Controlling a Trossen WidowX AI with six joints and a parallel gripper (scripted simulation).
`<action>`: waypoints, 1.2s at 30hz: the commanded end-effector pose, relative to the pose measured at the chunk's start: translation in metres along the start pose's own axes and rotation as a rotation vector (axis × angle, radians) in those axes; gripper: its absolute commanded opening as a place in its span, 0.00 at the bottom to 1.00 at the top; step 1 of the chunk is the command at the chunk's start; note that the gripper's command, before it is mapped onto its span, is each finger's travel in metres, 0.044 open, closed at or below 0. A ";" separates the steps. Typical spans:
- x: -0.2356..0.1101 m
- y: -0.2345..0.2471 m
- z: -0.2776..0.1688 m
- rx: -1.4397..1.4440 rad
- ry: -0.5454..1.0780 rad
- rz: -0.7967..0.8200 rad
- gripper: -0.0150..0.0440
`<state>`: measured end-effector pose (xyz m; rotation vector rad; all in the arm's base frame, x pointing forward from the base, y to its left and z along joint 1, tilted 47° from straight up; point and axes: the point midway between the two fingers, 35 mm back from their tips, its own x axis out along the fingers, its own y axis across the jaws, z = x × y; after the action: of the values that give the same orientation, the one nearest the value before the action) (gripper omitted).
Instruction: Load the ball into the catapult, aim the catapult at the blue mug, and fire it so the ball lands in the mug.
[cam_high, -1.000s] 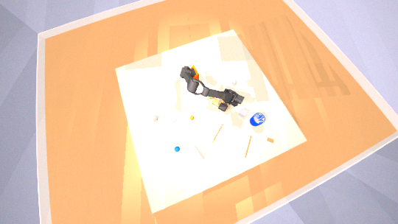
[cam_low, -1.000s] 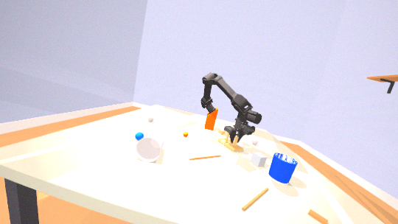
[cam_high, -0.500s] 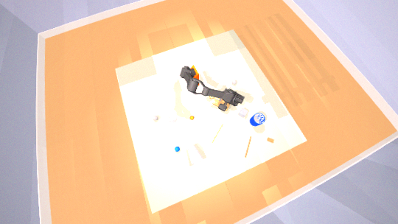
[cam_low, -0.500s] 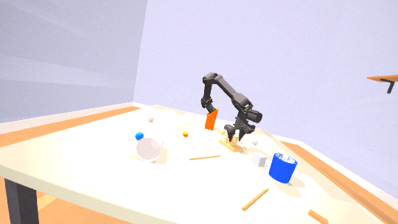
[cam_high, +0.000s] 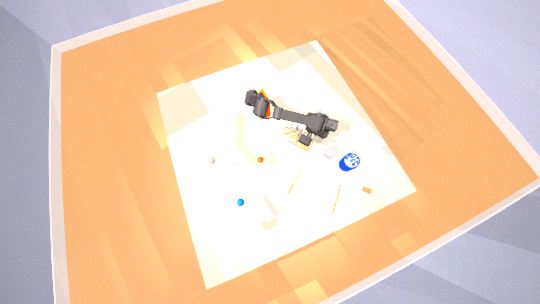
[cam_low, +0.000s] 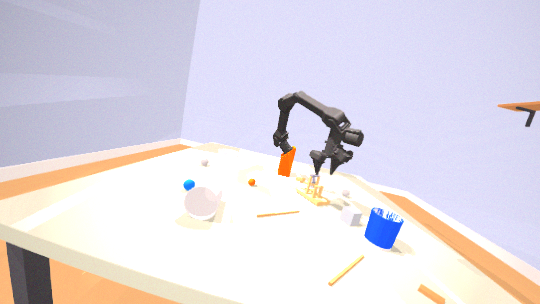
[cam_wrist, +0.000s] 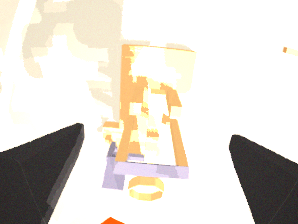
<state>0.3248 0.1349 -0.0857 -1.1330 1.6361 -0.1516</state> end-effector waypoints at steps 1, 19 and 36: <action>-0.050 0.001 0.004 0.011 -0.040 0.002 1.00; 0.026 -0.174 -0.086 0.402 -0.052 0.043 0.76; 0.064 -0.237 -0.186 0.658 -0.016 -0.015 0.76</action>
<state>0.3186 -0.1141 0.0859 -0.6330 1.4089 -0.6282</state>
